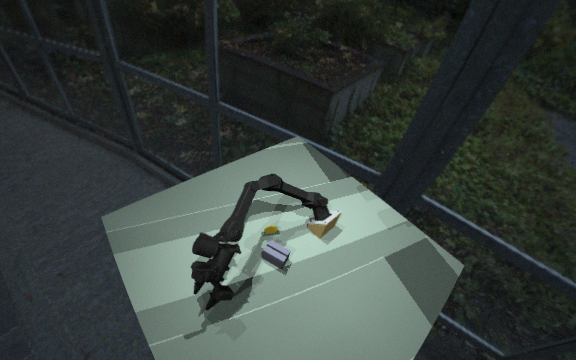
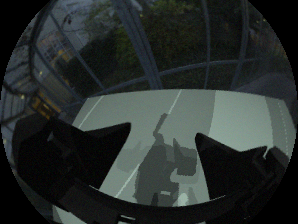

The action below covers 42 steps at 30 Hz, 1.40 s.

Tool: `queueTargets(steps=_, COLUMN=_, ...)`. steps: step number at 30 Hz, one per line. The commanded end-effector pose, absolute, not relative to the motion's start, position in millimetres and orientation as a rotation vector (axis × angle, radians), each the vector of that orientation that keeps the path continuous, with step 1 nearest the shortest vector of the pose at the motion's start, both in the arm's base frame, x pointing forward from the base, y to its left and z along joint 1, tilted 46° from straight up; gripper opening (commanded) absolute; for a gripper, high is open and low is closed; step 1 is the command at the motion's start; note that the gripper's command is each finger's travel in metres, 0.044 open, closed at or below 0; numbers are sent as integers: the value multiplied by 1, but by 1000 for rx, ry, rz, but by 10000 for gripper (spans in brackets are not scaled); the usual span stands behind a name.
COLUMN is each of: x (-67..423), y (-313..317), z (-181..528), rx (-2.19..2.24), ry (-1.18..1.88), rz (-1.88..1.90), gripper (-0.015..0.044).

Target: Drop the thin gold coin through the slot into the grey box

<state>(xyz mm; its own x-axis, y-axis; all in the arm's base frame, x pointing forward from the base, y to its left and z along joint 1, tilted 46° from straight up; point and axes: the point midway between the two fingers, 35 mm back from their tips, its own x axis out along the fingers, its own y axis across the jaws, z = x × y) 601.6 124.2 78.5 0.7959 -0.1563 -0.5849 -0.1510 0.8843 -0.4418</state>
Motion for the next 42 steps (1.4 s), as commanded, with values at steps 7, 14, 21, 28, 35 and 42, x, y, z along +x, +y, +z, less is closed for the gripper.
queueTargets(steps=7, x=525, y=111, z=87, rx=-365, ry=876, rz=-131, gripper=216)
queueTargets(steps=14, x=412, y=79, z=106, rx=-269, ry=1087, rz=-370, gripper=161)
queueTargets(steps=21, x=297, y=37, z=132, rx=-253, ry=1194, rz=-655, gripper=161)
queueTargets(steps=28, x=226, y=11, z=146, rx=-283, ry=1198, rz=-838, gripper=161)
queueTargets(steps=35, x=225, y=2, z=144, rx=-283, ry=1198, rz=-838, gripper=161)
queueTargets(steps=42, x=228, y=-18, z=124, rx=-284, ry=1196, rz=-839, gripper=161)
